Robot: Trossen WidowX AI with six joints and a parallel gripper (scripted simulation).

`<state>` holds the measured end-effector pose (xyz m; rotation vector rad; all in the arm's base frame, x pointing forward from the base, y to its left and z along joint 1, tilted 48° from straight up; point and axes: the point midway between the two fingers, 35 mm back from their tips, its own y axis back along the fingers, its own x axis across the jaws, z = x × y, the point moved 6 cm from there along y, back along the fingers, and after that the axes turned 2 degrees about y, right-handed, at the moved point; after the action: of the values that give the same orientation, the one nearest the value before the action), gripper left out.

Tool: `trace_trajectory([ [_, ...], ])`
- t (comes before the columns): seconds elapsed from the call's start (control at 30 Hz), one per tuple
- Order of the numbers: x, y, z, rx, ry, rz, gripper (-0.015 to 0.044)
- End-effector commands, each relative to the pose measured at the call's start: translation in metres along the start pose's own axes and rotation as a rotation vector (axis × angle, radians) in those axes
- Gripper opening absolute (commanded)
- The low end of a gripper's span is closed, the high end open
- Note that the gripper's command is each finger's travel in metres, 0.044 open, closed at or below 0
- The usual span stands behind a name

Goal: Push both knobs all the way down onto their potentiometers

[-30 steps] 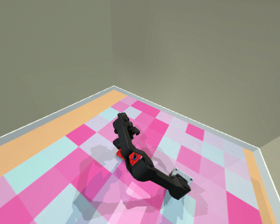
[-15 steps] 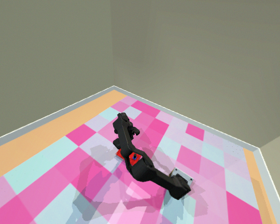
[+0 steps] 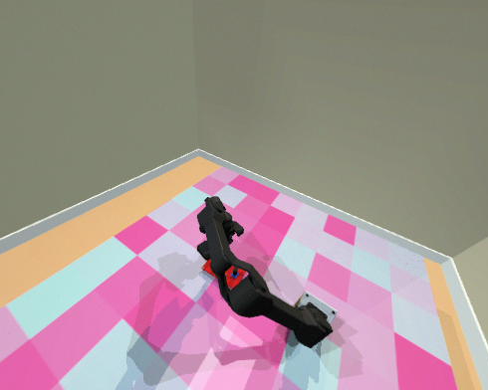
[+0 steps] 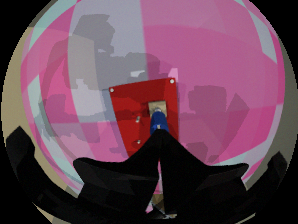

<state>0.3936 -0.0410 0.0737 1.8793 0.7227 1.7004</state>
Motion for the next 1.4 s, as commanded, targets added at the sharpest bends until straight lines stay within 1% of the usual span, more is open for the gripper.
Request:
trace_trajectory([
  [0.0,0.002,-0.008,0.001,0.003,0.008,0.001,0.0],
  [1.37,0.002,-0.022,0.001,0.003,0.008,0.001,0.0],
])
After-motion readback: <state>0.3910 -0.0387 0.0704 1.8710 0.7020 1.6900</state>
